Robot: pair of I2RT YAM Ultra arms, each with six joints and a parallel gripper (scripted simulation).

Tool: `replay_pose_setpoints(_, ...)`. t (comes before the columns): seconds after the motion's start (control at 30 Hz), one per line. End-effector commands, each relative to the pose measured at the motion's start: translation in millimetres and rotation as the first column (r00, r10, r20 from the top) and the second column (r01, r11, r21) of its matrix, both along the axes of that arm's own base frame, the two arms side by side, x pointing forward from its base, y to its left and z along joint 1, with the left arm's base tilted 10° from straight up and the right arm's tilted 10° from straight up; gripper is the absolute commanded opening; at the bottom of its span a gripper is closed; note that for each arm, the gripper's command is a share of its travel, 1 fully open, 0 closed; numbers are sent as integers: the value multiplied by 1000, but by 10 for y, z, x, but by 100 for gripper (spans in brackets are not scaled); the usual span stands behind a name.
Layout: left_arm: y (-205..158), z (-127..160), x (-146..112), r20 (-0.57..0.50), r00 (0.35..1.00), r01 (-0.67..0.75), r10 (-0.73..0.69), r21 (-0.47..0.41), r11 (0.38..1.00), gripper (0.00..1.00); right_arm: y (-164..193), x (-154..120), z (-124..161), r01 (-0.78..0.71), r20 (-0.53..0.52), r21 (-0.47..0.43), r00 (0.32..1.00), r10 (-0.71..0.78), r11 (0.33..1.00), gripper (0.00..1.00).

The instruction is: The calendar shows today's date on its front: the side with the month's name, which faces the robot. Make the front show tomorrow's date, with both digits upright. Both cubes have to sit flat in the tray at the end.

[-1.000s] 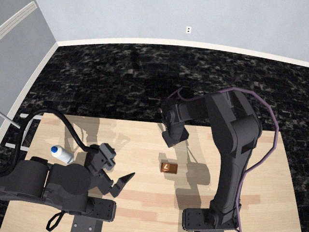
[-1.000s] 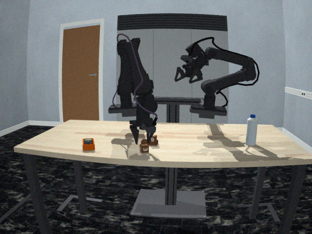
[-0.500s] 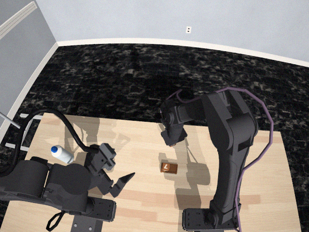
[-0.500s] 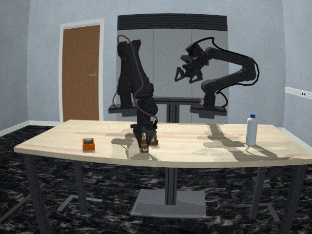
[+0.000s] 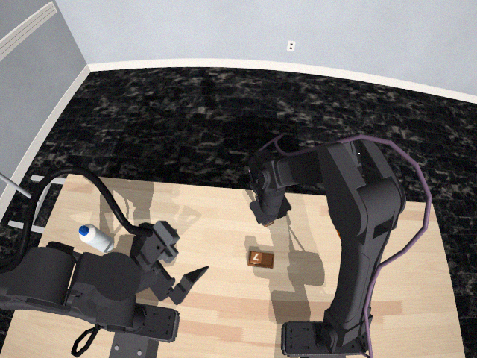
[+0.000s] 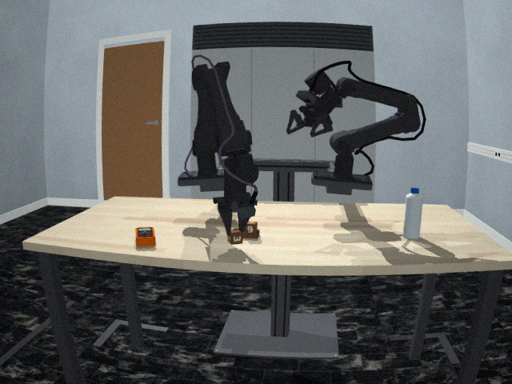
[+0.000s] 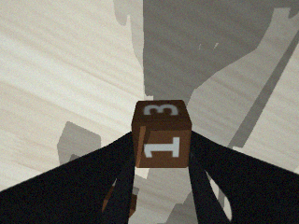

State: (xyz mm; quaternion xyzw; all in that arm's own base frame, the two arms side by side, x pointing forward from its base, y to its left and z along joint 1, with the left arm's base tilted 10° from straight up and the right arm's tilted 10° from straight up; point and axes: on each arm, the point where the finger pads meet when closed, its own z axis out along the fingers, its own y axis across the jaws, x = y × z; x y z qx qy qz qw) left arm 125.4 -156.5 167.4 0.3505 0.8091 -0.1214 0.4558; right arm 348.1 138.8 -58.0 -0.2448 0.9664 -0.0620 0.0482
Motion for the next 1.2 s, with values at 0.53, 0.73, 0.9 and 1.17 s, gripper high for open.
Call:
replay_pose_setpoints(0.53,-21,267,-147,-40,999,28,-29,-5,1000,100,43,-726,580,-530,17,-57,847,531,846,26)
replay_pose_setpoints(0.73,-29,318,-228,-55,997,56,-56,11,998,100,7,-942,544,-691,-22,-81,721,692,718,26)
replay_pose_setpoints(0.9,-40,384,-341,-78,992,98,-95,30,995,100,-30,-1149,507,-806,-60,-94,590,805,584,26)
replay_pose_setpoints(1.17,-37,515,-496,-97,984,157,-151,59,986,100,-56,-1296,482,-849,-79,-95,528,846,521,26)
